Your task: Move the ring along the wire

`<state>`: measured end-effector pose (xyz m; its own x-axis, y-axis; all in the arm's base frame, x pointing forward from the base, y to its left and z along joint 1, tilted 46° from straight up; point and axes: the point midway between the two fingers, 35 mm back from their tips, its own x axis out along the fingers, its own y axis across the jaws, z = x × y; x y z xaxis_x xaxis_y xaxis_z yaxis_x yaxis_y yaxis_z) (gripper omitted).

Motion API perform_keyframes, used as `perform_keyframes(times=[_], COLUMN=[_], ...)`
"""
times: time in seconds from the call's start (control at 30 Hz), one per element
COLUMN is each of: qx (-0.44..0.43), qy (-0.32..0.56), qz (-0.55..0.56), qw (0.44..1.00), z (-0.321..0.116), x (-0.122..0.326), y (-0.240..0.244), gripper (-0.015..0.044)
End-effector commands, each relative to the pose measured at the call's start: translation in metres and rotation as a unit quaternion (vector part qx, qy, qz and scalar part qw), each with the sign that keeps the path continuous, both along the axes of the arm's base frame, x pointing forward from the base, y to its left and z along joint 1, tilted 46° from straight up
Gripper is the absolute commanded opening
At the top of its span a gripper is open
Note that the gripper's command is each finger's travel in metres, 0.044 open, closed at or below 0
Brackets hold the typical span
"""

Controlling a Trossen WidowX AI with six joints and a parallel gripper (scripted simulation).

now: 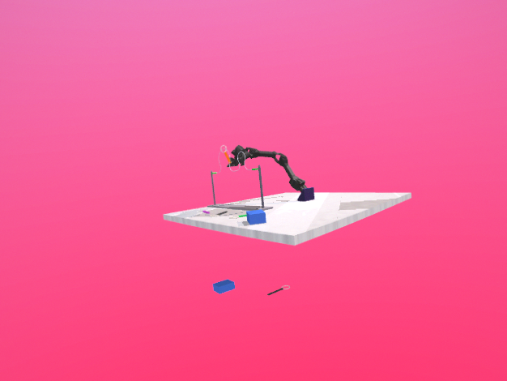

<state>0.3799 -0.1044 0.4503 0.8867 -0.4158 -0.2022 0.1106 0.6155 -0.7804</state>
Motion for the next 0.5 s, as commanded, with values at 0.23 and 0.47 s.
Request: perform_keyframes(times=[0.23, 0.47], qx=[-0.077, -0.124], qy=[0.001, 0.002], qz=[0.001, 0.002], qw=[0.997, 0.992], z=[0.0063, 0.0100], x=[-0.0013, -0.0013], y=[-0.0045, -0.0066], gripper=[-0.0150, -0.0150])
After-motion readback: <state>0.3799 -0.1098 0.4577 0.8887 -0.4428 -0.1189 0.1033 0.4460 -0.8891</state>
